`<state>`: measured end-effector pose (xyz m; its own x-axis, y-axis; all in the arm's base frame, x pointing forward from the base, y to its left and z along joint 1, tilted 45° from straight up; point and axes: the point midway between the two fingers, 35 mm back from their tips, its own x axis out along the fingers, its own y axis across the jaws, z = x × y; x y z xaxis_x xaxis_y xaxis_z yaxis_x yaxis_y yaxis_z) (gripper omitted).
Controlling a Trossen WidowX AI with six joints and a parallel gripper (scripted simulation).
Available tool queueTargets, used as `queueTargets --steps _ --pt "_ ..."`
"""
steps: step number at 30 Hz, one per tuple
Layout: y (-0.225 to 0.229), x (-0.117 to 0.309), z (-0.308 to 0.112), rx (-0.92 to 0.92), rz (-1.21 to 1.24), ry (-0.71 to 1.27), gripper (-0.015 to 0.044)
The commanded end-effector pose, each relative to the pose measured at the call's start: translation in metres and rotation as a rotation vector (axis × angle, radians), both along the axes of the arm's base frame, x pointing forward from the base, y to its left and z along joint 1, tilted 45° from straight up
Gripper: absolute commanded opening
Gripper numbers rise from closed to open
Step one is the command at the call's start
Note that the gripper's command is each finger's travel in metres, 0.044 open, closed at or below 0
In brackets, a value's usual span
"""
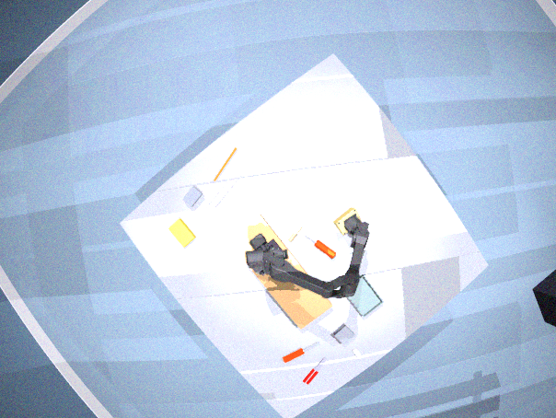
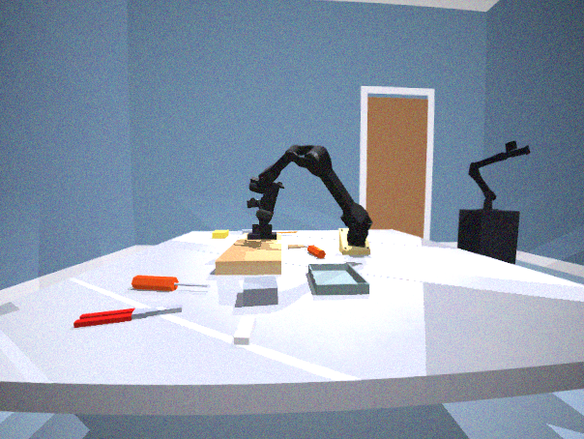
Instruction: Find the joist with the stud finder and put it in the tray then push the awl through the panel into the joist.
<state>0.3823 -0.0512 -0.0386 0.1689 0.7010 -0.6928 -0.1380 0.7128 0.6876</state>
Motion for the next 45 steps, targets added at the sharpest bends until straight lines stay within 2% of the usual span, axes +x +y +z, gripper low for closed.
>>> queueTargets --steps 1,45 --pt "0.01 -0.001 0.008 0.007 0.0 -0.001 0.0" --pt "0.103 -0.019 0.099 0.013 0.0 0.002 0.0"
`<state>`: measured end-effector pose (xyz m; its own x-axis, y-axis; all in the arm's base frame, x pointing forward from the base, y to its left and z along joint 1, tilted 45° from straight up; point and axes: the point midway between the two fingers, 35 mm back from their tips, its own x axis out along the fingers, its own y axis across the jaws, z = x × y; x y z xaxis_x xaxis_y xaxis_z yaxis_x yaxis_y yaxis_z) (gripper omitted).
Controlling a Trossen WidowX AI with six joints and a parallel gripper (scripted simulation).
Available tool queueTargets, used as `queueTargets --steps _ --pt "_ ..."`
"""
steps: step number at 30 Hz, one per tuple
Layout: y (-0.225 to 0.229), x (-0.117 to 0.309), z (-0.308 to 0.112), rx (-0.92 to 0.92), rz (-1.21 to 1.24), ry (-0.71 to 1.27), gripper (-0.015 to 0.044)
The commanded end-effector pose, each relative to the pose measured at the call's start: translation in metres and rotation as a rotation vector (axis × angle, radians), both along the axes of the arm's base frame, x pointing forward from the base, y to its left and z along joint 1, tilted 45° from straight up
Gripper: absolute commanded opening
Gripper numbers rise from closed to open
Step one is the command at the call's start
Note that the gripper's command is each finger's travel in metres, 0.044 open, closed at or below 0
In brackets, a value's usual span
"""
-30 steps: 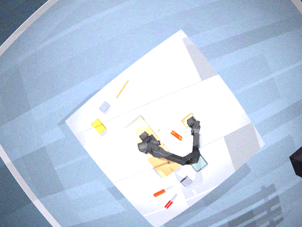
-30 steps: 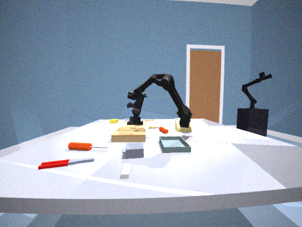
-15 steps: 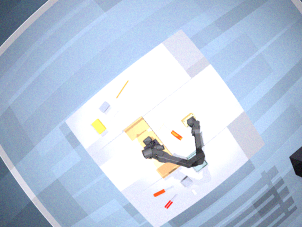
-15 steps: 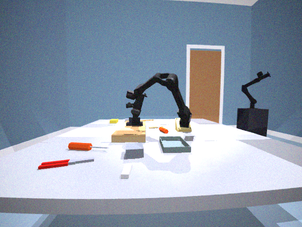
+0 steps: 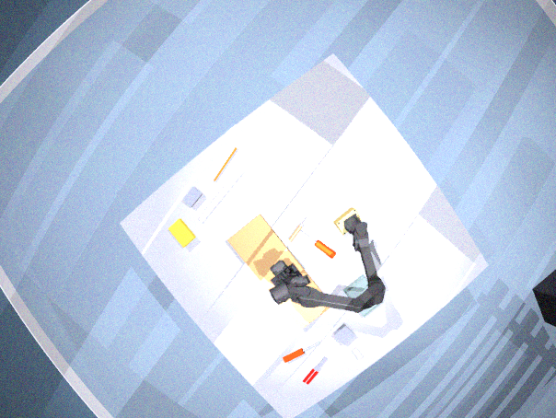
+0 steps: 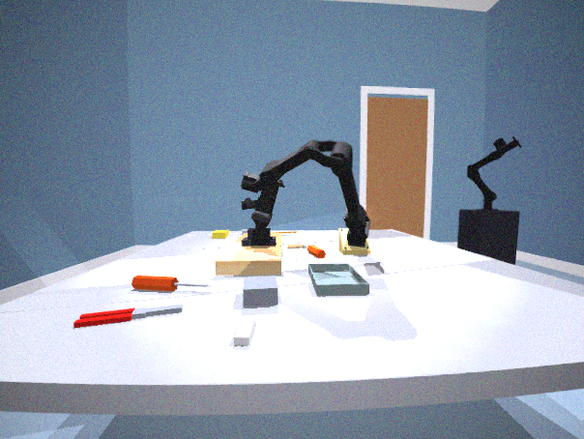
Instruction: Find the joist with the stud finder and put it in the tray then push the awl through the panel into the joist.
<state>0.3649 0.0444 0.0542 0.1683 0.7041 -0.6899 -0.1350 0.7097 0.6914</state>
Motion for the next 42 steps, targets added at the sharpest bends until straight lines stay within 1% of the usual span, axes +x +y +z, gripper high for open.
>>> queueTargets --steps 1,42 --pt "0.01 -0.002 0.008 0.008 0.002 -0.001 0.0" --pt "0.096 -0.018 0.095 0.013 0.002 0.0 0.0"
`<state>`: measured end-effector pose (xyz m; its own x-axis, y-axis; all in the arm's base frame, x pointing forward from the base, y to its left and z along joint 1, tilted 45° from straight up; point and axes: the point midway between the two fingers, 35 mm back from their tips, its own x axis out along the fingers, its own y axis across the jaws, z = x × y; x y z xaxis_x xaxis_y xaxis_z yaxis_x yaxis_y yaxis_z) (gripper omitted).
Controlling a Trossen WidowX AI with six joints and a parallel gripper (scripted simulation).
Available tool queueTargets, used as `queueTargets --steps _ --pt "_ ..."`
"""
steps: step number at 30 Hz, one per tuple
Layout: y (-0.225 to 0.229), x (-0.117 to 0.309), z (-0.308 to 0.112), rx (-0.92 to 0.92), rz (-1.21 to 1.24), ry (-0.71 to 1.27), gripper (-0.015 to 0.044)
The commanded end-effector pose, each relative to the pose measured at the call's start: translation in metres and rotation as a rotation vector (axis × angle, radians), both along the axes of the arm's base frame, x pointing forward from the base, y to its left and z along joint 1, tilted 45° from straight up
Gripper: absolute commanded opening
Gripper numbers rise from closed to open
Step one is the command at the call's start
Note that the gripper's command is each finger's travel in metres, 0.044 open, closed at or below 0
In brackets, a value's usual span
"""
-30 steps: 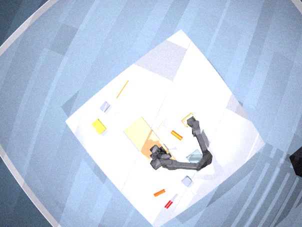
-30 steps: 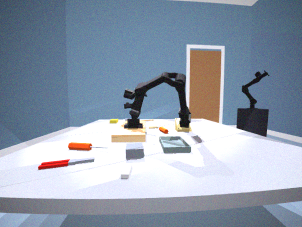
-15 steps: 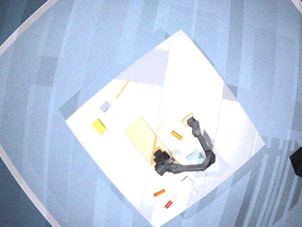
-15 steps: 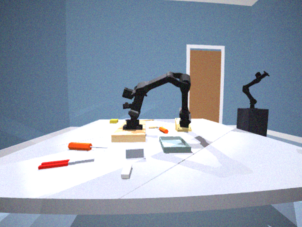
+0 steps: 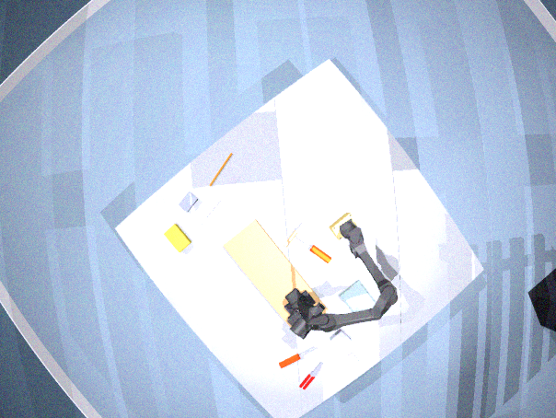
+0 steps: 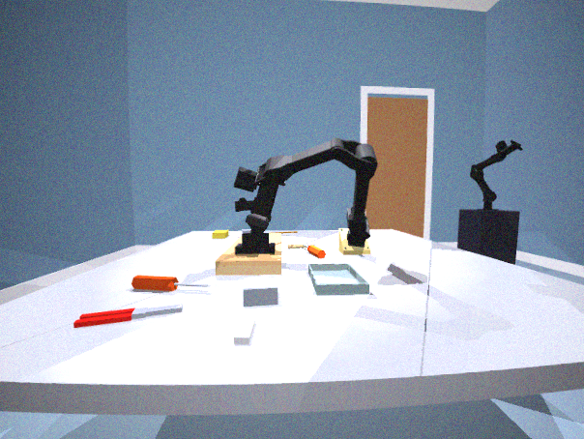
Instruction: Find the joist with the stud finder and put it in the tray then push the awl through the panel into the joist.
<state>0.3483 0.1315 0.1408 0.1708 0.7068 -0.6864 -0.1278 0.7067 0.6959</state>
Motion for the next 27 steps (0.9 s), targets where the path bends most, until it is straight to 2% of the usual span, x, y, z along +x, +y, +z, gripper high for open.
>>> queueTargets --steps 1,13,27 --pt "0.011 -0.002 0.01 0.008 0.009 -0.004 0.0" --pt "0.035 -0.007 0.035 0.009 0.009 -0.004 0.0" --pt "0.032 -0.006 0.031 0.009 0.009 -0.004 0.0"
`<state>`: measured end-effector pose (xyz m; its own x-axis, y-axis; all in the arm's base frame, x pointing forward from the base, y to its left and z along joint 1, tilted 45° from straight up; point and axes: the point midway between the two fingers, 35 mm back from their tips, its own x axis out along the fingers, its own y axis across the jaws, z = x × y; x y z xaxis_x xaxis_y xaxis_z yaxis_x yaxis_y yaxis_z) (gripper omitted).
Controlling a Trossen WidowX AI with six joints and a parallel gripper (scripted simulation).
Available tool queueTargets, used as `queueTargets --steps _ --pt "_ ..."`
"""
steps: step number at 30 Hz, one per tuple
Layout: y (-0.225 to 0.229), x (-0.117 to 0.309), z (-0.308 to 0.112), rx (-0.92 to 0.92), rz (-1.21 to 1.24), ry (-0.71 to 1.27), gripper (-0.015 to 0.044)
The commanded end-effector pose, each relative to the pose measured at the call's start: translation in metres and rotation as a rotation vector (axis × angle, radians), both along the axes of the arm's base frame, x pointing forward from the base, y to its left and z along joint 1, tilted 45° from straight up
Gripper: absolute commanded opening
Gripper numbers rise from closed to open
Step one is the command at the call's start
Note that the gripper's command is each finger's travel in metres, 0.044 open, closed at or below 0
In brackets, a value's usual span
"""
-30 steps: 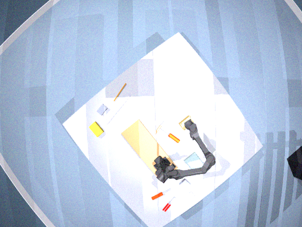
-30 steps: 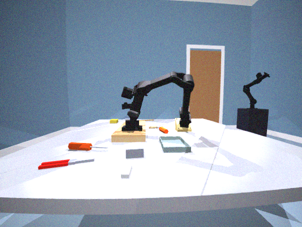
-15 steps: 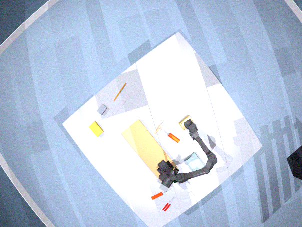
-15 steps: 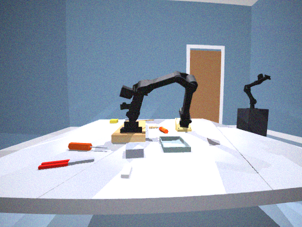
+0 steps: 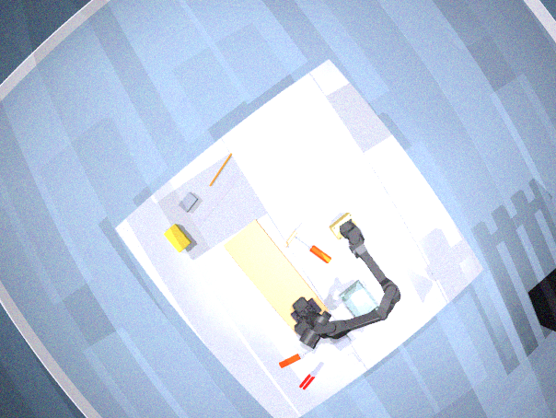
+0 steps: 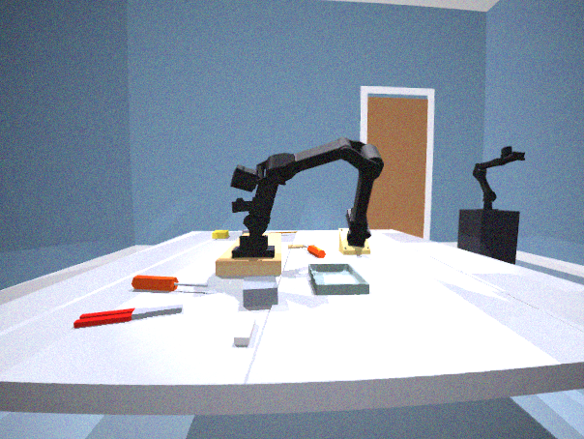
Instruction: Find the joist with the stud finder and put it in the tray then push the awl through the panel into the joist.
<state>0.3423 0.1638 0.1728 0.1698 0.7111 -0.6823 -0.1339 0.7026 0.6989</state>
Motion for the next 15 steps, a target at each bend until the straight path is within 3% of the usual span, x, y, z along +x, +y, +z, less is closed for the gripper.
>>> queueTargets --steps 1,15 --pt "-0.002 0.0 -0.003 0.004 0.004 0.0 0.0" --pt "-0.032 0.006 -0.032 0.002 0.004 0.0 0.0"
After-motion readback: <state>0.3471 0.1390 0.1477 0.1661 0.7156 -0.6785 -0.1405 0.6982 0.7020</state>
